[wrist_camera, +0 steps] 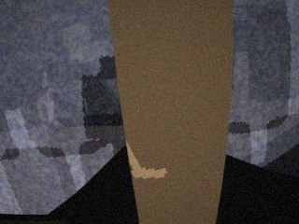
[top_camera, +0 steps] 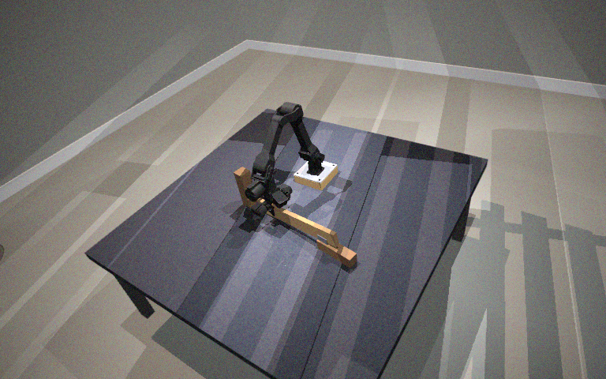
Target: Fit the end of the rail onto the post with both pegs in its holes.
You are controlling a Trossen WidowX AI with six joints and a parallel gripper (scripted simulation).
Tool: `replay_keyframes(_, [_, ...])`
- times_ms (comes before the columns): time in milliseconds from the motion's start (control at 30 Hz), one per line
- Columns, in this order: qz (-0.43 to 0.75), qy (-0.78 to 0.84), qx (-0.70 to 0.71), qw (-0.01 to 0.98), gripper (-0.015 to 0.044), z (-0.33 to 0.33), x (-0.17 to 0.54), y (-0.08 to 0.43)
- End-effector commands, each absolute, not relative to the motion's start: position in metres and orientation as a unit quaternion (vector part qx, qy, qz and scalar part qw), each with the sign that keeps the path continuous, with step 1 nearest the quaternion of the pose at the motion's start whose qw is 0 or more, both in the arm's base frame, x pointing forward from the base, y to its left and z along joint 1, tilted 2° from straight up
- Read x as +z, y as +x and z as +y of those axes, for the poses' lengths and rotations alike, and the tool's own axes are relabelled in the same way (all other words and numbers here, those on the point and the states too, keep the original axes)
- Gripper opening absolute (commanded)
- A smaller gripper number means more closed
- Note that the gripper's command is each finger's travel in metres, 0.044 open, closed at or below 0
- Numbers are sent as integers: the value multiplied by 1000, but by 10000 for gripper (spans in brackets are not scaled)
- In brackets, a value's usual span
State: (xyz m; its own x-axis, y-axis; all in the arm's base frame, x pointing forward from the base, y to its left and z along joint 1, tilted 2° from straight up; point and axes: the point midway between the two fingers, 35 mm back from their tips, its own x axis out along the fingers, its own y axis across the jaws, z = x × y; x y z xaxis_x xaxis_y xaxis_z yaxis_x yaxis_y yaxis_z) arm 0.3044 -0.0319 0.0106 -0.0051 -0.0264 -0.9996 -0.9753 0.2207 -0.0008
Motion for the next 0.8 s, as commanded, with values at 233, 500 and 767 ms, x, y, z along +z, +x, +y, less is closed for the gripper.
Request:
replay_keyframes(233, [560, -449, 435, 544, 0, -32, 17, 305])
replay_keyframes(500, [560, -449, 435, 544, 0, -32, 21, 307])
replay_keyframes(767, [560, -449, 435, 544, 0, -32, 25, 308])
